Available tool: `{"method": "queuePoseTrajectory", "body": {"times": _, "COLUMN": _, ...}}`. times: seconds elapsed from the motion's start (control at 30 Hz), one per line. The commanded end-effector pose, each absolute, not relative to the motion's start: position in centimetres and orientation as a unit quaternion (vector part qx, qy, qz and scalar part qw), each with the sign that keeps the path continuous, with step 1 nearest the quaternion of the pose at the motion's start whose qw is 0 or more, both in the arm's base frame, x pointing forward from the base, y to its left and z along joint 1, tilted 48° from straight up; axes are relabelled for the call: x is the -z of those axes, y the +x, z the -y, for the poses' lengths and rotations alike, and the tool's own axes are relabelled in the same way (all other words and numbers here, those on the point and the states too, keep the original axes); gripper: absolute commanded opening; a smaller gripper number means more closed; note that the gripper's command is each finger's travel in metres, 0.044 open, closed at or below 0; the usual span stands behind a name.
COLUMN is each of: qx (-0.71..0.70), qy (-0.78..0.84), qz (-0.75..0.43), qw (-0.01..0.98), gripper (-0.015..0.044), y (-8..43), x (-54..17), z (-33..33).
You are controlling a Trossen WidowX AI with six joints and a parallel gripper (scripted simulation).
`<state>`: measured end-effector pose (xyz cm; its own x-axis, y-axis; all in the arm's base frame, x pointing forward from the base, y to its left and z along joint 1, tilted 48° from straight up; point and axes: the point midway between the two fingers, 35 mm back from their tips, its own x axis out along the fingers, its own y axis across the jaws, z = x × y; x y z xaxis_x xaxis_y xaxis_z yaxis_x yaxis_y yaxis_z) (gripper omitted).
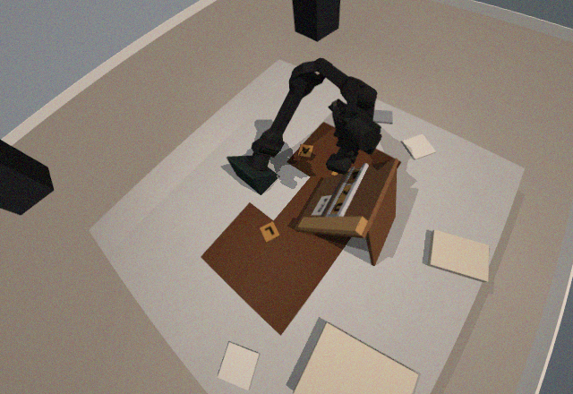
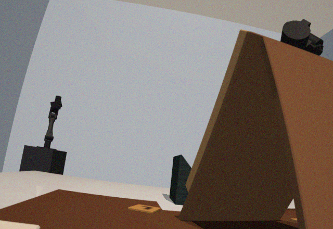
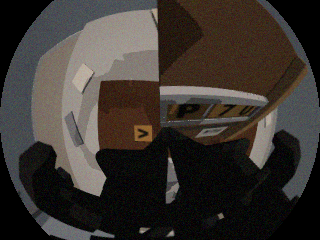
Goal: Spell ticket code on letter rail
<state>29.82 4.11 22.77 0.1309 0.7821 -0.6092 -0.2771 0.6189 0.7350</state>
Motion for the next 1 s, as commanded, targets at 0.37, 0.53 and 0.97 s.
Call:
{"method": "queuePoseTrajectory", "body": {"times": 0.37, "qx": -0.373, "qy": 0.218, "qz": -0.544, "qw": 0.719, "gripper": 0.0, "y": 30.6, "x": -22.8, "z": -4.8}}
{"method": "queuePoseTrajectory", "body": {"times": 0.53, "qx": -0.373, "qy": 0.218, "qz": -0.544, "qw": 0.719, "gripper": 0.0, "y": 30.7, "x": -22.8, "z": -5.0}}
{"method": "queuePoseTrajectory", "body": {"times": 0.97, "qx": -0.373, "qy": 0.218, "qz": -0.544, "qw": 0.719, "gripper": 0.0, "y": 31.1, "x": -22.7, "z": -5.5}}
